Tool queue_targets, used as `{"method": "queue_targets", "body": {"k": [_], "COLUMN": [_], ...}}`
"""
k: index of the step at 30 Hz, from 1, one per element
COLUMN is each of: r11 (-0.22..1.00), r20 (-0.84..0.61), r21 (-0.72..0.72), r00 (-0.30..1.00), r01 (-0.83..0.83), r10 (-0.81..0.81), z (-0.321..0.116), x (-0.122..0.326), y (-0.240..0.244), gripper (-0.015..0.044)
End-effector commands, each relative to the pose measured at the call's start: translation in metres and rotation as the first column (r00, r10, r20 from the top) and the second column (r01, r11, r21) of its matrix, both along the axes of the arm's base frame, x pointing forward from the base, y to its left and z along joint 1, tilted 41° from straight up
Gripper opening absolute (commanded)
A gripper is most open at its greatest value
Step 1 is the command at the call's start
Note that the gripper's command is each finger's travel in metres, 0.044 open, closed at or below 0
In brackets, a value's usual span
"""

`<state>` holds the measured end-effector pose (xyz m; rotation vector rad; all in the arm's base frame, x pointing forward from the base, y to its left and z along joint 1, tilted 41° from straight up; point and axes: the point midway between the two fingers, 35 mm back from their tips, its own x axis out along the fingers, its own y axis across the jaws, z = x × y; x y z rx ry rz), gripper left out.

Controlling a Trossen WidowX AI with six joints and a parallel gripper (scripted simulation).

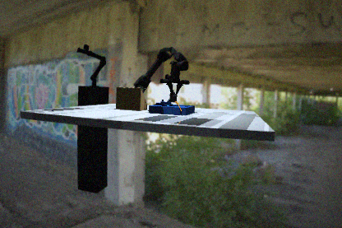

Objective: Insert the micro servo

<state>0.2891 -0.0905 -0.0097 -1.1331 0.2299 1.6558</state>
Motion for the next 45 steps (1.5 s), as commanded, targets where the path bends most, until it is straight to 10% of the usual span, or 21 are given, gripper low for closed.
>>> {"method": "queue_targets", "body": {"k": [1, 45], "r11": [1.0, 1.0], "r20": [0.013, 0.012], "r21": [-0.011, -0.01], "r00": [1.0, 1.0], "r01": [0.0, 0.0], "r10": [0.0, 0.0], "z": [0.004, 0.009], "x": [-0.001, -0.024], "y": [-0.002, 0.005], "gripper": [0.0, 0.0]}}
